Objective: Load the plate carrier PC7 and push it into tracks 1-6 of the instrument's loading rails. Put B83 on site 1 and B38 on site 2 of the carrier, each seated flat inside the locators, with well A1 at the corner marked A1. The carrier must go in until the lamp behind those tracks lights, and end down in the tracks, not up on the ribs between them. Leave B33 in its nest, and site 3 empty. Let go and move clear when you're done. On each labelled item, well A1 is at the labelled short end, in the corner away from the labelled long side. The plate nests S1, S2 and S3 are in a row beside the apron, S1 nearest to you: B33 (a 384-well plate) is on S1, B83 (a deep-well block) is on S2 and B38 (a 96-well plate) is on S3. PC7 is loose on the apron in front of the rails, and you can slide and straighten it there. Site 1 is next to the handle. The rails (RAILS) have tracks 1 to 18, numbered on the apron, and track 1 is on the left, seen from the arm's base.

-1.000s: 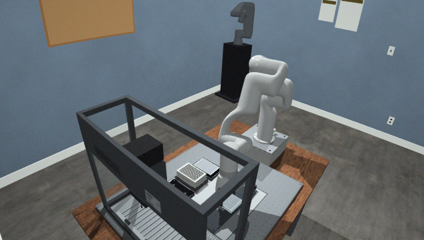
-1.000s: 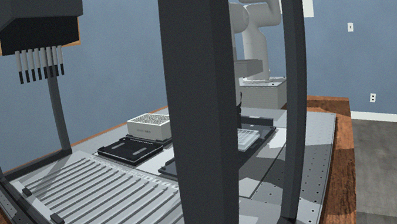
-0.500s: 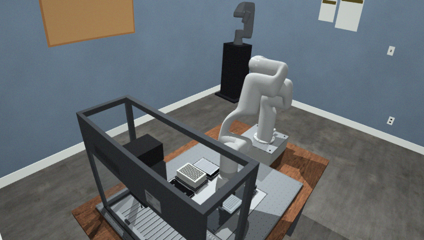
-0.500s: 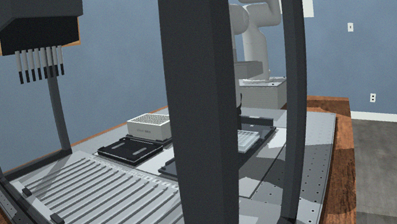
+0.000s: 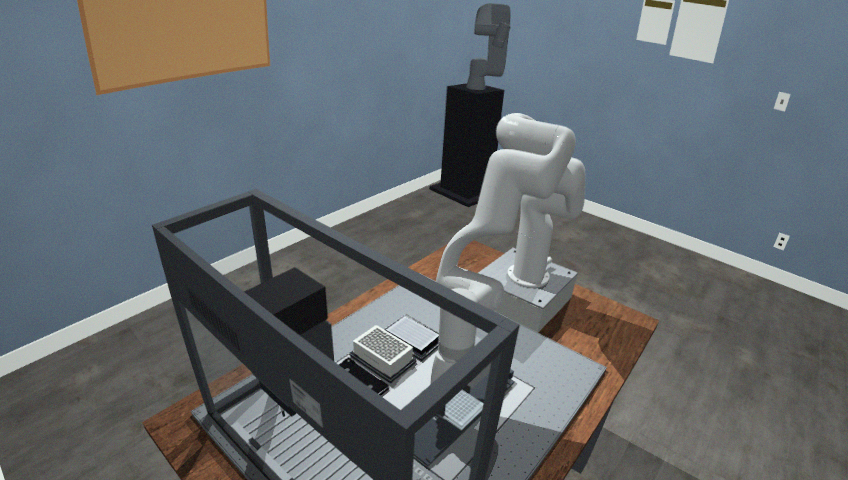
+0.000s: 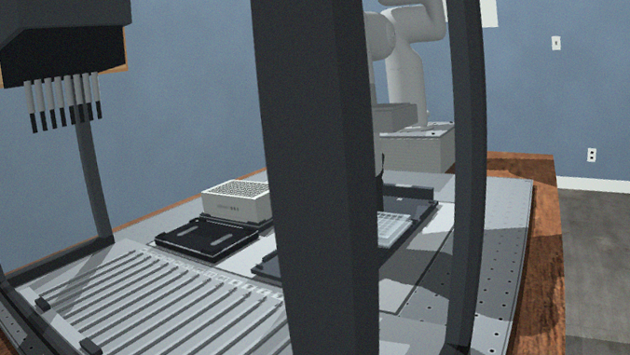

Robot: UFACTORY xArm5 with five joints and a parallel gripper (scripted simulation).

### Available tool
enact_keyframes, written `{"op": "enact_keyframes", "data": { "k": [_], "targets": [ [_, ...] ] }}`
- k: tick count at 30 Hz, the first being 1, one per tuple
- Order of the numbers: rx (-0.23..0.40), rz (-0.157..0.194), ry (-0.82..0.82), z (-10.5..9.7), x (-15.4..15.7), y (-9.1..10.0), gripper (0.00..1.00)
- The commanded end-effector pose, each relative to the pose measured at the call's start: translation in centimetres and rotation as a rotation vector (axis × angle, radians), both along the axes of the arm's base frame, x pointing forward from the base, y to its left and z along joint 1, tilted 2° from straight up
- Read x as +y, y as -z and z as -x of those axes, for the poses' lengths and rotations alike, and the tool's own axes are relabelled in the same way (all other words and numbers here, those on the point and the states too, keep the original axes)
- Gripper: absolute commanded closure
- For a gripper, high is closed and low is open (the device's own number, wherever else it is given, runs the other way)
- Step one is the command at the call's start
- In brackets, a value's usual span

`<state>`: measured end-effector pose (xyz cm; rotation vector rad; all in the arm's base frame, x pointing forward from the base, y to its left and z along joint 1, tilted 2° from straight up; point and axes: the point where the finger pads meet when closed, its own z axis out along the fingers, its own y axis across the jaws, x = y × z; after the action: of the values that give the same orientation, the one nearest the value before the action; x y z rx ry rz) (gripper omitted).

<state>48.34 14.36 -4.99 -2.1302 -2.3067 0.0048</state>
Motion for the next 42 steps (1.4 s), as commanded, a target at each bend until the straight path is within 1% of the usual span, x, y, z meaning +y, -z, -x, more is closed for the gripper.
{"op": "enact_keyframes", "data": {
  "k": [1, 17, 18, 42],
  "targets": [
    [-0.011, 0.025, 0.0, -0.14, 0.04, 0.02, 1.0],
    [-0.011, 0.025, 0.0, -0.14, 0.04, 0.02, 1.0],
    [-0.011, 0.025, 0.0, -0.14, 0.04, 0.09, 0.0],
    [-0.011, 0.025, 0.0, -0.14, 0.04, 0.09, 0.0]
  ]
}}
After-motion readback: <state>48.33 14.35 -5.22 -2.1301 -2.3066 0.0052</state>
